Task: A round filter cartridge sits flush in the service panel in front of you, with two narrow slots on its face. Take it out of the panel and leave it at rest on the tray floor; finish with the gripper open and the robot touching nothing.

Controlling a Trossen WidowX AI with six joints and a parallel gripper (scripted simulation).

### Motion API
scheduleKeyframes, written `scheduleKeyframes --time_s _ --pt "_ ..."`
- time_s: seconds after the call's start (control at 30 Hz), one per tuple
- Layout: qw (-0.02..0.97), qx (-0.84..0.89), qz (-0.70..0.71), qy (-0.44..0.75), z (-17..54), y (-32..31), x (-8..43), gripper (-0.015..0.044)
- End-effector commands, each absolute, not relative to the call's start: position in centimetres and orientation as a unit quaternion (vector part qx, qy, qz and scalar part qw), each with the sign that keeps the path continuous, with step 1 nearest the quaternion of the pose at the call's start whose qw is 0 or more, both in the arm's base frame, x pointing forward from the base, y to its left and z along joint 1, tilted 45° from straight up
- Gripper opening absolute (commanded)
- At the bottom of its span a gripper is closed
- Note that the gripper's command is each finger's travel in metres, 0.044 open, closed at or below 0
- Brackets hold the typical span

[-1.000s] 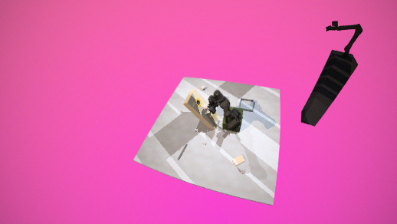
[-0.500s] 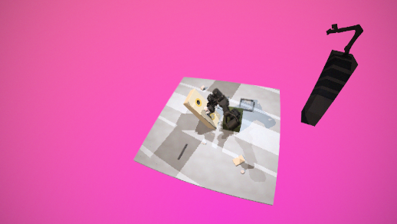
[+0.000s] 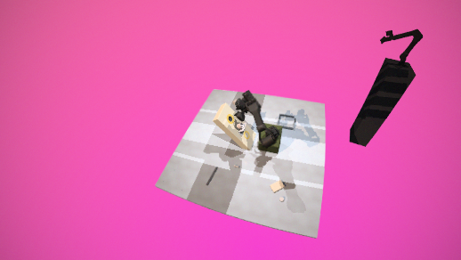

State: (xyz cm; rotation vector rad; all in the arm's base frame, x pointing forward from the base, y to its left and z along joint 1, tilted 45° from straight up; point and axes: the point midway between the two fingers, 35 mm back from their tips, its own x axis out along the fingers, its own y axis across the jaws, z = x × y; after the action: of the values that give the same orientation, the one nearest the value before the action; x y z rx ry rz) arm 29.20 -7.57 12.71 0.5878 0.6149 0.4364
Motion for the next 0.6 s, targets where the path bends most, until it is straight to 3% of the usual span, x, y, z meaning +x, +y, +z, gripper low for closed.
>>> scheduleKeyframes --time_s 0.0,0.07,0.2,0.37,0.57 --pt "0.891 0.280 0.210 0.289 15.2 -9.7 29.3 0.0357" --pt "0.891 0.280 0.210 0.289 15.2 -9.7 29.3 0.0409" --pt "0.864 0.287 0.222 0.349 12.0 -7.3 28.3 0.0305" --pt "0.796 0.284 0.257 0.469 6.6 -2.4 24.5 0.0305" --pt "0.785 0.282 0.263 0.485 6.0 -1.7 23.9 0.0305"
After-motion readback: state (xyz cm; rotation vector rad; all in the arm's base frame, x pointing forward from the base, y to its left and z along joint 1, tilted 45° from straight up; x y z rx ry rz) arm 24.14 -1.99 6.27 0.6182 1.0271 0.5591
